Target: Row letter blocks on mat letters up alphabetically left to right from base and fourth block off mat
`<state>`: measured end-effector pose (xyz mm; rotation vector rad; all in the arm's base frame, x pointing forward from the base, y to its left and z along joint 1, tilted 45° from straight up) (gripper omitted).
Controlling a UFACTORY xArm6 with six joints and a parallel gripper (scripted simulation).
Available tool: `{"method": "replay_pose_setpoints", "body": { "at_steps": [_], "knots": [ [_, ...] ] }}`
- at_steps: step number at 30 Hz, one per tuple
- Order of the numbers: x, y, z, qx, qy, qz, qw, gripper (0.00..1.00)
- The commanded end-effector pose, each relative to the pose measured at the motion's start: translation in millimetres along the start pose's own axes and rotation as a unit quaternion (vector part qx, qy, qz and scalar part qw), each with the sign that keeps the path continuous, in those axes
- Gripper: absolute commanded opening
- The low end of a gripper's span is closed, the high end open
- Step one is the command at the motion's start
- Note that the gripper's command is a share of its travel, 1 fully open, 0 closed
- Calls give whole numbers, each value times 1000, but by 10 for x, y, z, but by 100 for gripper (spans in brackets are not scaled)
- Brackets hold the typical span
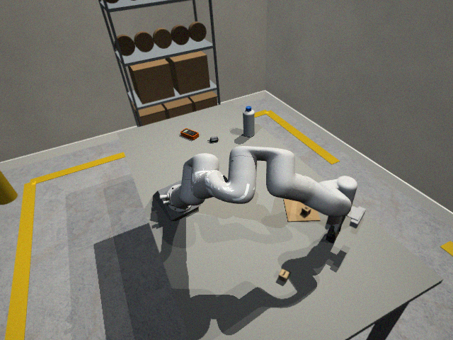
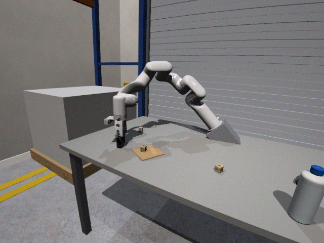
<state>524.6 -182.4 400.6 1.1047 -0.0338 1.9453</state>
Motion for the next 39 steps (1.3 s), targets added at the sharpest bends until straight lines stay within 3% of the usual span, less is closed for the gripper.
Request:
{"method": "replay_pose_setpoints", "body": {
  "at_steps": [1,17,18,39],
  "knots": [
    [15,0,9,-1,2,1,1000,48],
    [15,0,9,-1,2,1,1000,48],
    [15,0,9,-1,2,1,1000,28],
    [15,0,9,-1,2,1,1000,28]
  ]
}}
Point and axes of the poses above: the point where the finger pads meet when closed, its own x axis back along the fingers, its own y axis across the jaws, z = x × y, the point moved 10 cm from there along x, back along the fingers, and after that the axes turned 12 degrees about x, right-handed, at the moved point
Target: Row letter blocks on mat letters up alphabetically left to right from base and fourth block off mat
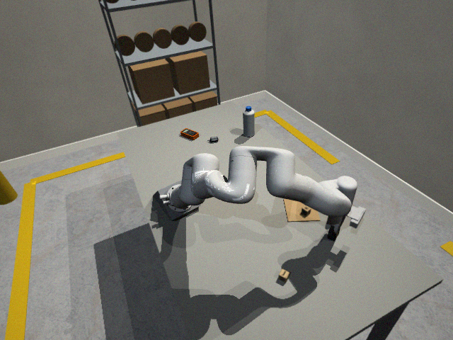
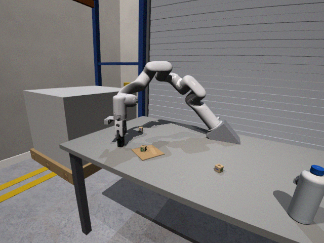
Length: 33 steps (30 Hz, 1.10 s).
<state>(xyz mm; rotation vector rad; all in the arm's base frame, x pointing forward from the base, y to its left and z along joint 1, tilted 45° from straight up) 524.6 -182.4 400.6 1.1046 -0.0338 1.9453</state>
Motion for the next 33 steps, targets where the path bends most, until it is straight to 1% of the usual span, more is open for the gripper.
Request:
{"method": "replay_pose_setpoints", "body": {
  "at_steps": [1,13,15,17,19,22,30,33],
  "knots": [
    [15,0,9,-1,2,1,1000,28],
    [15,0,9,-1,2,1,1000,28],
    [32,0,9,-1,2,1,1000,28],
    [85,0,9,-1,2,1,1000,28],
    [85,0,9,-1,2,1,1000,28],
    [241,0,9,-1,1,1,1000,28],
    [818,1,7,-1,1,1,1000,28],
    [954,1,7,-1,1,1,1000,28]
  ]
}}
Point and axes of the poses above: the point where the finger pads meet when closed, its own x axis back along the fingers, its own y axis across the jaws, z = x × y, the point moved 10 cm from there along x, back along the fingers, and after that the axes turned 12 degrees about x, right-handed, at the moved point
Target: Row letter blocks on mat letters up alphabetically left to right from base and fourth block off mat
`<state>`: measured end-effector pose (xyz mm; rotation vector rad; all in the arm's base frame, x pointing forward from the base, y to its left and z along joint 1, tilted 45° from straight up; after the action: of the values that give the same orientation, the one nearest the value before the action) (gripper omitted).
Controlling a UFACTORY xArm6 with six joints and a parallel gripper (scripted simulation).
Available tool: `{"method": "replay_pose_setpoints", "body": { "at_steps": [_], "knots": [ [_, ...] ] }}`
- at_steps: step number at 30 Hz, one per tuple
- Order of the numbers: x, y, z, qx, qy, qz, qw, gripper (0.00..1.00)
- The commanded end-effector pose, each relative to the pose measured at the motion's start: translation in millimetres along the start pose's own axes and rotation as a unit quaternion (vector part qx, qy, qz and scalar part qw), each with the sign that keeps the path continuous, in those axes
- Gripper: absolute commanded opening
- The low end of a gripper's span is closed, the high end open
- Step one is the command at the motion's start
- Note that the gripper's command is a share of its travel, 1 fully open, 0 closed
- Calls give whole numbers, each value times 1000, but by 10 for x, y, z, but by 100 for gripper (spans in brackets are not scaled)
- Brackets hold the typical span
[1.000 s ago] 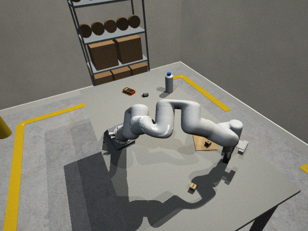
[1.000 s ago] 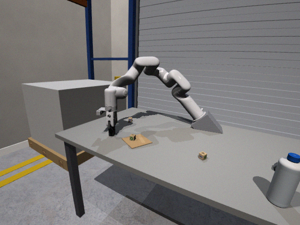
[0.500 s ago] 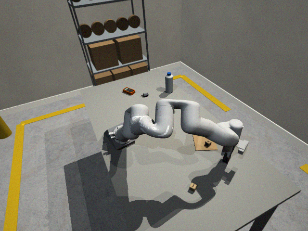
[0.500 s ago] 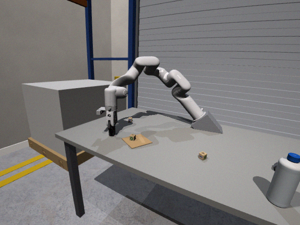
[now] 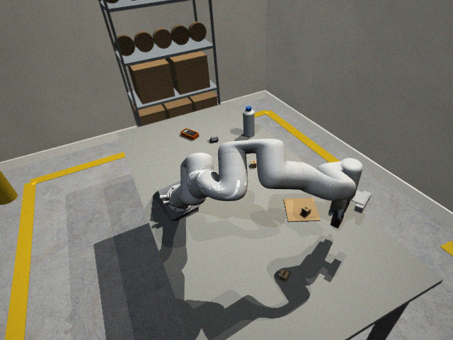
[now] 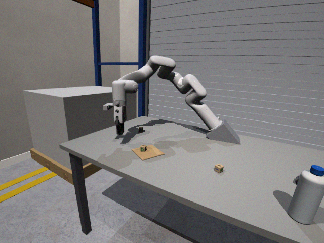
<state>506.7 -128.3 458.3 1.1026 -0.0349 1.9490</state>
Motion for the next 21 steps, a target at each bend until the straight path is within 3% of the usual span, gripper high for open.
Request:
{"method": "replay_pose_setpoints", "body": {
  "at_steps": [1,21],
  "knots": [
    [171,-1,2,0,0,-1,1000,28],
    [200,-78,-58,-21,-1,0,1000,28]
  ]
}}
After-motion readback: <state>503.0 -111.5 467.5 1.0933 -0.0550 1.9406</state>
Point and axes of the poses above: the point where the finger pads meet when closed, its own x axis back along the fingers, its own y axis across the jaws, z = x × y, the point moved 10 cm from there along x, back along the fingers, and after that the axes turned 12 degrees about x, right-handed, at the moved point
